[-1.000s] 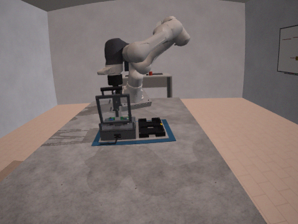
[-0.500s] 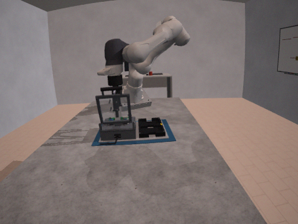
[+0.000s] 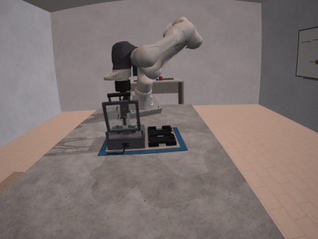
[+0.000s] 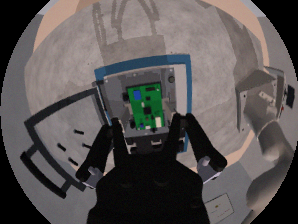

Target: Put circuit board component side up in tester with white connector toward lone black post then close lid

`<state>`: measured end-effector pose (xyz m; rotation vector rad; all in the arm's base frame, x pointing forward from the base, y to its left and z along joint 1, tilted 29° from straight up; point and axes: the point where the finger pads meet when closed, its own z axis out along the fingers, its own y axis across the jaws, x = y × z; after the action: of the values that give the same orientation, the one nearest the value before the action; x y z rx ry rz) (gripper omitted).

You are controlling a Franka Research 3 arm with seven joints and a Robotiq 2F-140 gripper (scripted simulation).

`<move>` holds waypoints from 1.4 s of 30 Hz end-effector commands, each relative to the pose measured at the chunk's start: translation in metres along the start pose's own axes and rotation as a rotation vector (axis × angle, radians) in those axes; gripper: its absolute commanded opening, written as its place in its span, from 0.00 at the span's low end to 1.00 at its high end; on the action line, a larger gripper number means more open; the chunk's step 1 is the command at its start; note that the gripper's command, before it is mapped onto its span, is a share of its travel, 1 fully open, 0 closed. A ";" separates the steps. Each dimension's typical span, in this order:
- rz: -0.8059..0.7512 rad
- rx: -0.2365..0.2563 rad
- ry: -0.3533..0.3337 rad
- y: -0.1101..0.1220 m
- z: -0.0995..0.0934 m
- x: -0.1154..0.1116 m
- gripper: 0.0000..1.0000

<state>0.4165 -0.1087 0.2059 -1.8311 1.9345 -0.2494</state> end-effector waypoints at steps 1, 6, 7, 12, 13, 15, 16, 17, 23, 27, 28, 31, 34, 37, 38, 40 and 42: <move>0.001 0.003 0.000 -0.002 0.000 0.000 0.58; 0.001 0.003 0.000 -0.002 0.000 0.000 0.58; 0.001 0.003 0.000 -0.002 0.000 0.000 0.58; 0.001 0.003 0.000 -0.002 0.000 0.000 0.58; 0.001 0.003 0.000 -0.002 0.000 0.000 0.58; 0.001 0.003 0.000 -0.002 0.000 0.000 0.58; 0.001 0.003 0.000 -0.002 0.000 0.000 0.58; 0.001 0.003 0.000 -0.002 0.000 0.000 0.58; 0.001 0.003 0.000 -0.002 0.000 0.000 0.58; 0.001 0.003 0.000 -0.002 0.000 0.000 0.58; 0.001 0.003 0.000 -0.002 0.000 0.000 0.58; 0.001 0.003 0.000 -0.002 0.000 0.000 0.58; 0.001 0.003 0.000 -0.002 -0.001 0.000 0.58; 0.001 0.003 0.000 -0.002 -0.002 0.000 0.58; 0.001 0.003 0.000 -0.002 -0.003 0.000 0.58; 0.001 0.003 0.000 -0.002 -0.005 0.000 0.58; 0.001 0.003 0.000 -0.002 -0.008 0.000 0.58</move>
<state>0.4159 -0.1104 0.2101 -1.8280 1.9330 -0.2560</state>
